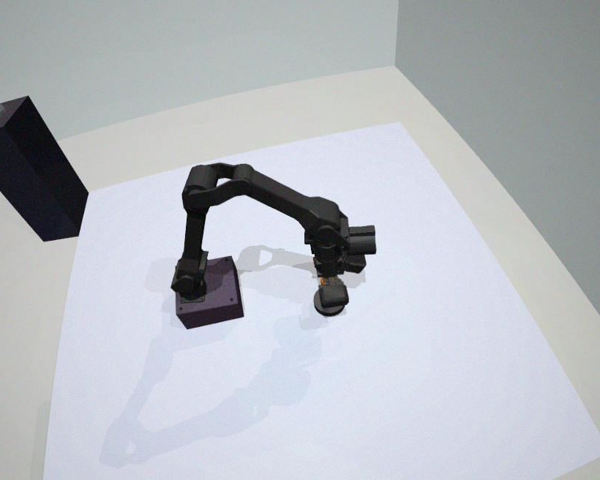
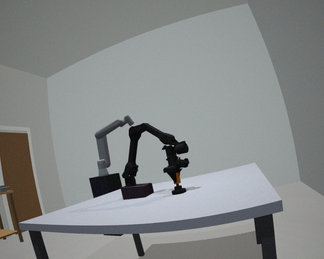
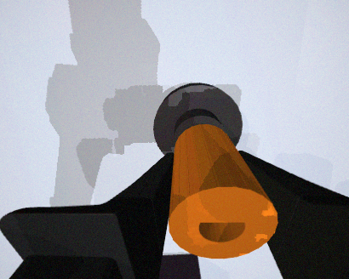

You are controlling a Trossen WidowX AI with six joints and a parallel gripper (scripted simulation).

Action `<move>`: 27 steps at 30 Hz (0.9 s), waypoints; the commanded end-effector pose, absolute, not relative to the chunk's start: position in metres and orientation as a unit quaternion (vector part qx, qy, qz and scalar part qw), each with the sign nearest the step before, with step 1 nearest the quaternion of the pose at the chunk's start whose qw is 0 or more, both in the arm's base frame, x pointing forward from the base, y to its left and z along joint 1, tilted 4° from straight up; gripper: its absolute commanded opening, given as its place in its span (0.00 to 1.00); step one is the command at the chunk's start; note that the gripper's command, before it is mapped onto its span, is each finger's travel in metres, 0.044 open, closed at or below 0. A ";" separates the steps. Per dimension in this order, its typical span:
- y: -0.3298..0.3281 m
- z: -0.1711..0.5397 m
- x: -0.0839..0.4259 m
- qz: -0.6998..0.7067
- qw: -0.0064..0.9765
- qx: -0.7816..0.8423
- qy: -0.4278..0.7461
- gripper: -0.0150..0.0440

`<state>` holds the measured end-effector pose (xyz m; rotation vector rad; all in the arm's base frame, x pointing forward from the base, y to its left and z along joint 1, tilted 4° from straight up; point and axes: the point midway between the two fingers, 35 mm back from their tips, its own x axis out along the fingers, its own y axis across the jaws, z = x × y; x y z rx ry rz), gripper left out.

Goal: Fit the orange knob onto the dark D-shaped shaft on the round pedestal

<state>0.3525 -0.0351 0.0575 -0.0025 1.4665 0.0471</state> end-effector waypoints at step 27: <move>-0.035 0.063 0.351 0.063 0.742 -0.046 0.666 0.25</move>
